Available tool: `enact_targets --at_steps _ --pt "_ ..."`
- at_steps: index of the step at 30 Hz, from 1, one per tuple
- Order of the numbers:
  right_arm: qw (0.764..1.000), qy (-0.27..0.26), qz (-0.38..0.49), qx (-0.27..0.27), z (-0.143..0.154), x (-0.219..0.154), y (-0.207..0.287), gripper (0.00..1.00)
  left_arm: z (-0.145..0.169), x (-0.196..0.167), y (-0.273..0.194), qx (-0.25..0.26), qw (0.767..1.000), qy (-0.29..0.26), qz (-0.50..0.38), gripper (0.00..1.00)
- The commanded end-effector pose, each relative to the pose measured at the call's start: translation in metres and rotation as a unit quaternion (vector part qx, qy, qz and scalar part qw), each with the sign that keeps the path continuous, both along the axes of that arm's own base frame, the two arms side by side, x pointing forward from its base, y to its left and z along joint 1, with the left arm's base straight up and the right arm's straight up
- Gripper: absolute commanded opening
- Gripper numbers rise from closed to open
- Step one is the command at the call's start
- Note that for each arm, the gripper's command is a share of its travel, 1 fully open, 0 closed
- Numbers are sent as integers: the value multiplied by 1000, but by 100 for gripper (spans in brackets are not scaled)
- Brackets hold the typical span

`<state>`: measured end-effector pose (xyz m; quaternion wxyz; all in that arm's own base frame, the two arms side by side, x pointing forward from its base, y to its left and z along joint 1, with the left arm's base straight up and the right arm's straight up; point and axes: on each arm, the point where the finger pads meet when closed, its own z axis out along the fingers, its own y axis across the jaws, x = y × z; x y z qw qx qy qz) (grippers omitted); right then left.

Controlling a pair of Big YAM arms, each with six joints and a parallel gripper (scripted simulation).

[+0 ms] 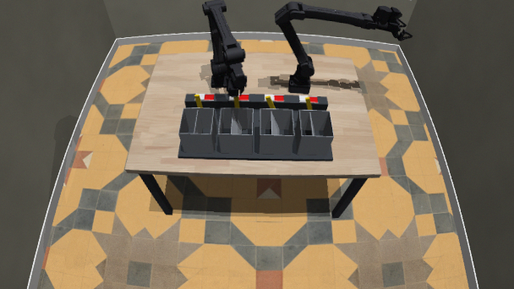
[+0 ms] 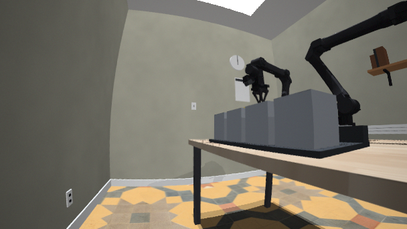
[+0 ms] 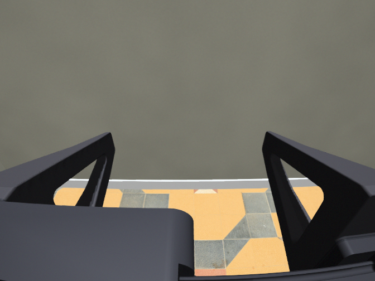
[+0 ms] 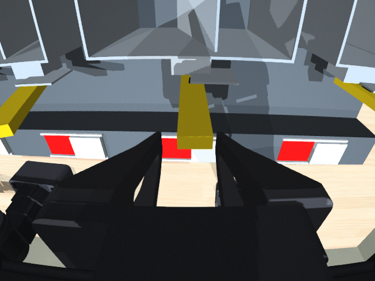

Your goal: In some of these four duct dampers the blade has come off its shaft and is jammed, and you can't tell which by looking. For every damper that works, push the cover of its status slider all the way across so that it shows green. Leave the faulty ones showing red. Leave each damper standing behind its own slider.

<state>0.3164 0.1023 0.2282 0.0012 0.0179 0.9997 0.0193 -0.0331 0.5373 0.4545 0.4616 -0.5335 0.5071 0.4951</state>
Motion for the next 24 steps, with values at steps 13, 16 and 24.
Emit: enact_targets --at_steps 13,16,24 --pt "1000 -26 -1 5 57 11 -3 36 46 4 7 42 999 -2 -3 100" --pt "1000 0 -1 -2 37 -2 -7 36 46 4 7 42 999 -2 -3 100" --pt "1000 -18 1 -6 58 64 -3 36 46 4 7 42 999 -2 -3 100"
